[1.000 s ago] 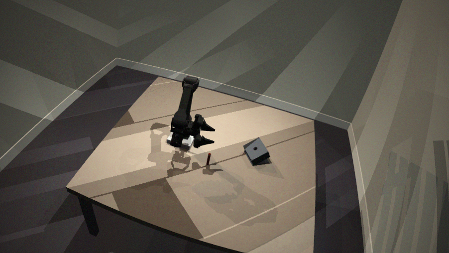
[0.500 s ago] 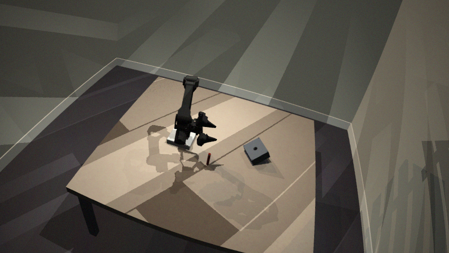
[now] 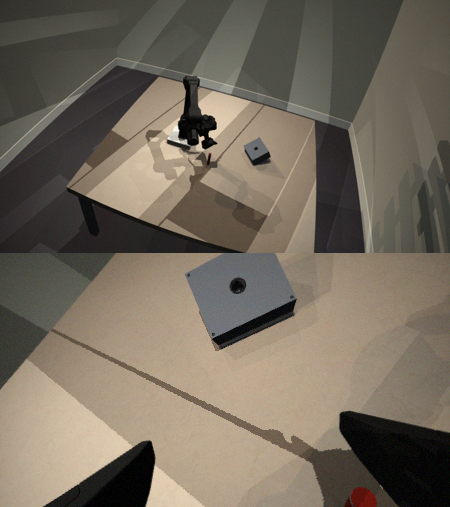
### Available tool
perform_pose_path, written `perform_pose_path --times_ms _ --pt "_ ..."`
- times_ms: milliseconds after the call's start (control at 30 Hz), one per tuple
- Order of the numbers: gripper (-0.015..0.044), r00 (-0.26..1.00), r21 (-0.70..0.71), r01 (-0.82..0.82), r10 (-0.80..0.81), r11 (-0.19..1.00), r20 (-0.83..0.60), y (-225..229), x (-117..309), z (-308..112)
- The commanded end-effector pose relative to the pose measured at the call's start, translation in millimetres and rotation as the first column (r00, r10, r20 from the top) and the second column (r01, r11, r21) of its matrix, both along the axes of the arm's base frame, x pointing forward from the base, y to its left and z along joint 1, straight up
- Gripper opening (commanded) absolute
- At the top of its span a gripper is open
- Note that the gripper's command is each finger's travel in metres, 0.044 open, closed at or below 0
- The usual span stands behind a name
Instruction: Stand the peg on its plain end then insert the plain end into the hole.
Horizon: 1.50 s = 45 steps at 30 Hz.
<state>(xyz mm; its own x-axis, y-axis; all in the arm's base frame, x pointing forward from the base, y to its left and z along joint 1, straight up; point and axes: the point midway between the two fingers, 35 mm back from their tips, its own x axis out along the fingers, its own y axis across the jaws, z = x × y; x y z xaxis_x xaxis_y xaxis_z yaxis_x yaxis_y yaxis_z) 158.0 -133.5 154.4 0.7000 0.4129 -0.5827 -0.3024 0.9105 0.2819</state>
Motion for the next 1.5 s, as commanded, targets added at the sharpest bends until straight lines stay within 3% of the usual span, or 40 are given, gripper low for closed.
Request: perform_pose_path --times_ms 0,333,700,933,1333,1467 --pt "0.044 0.988 -0.018 -0.048 0.045 0.999 -0.149 1 0 -10" --pt "0.044 0.9 -0.101 -0.1 0.047 0.99 -0.434 -5 0 -27" --pt "0.044 0.762 -0.29 -0.115 -0.103 0.95 -0.64 -26 7 -31" --pt "0.044 0.686 -0.427 -0.107 -0.244 0.898 -0.685 -39 14 -26" --pt "0.044 0.683 -0.43 -0.103 -0.251 0.897 -0.686 -40 14 -26" --pt "0.044 0.661 -0.429 -0.028 -0.306 0.903 -0.685 -40 14 -26"
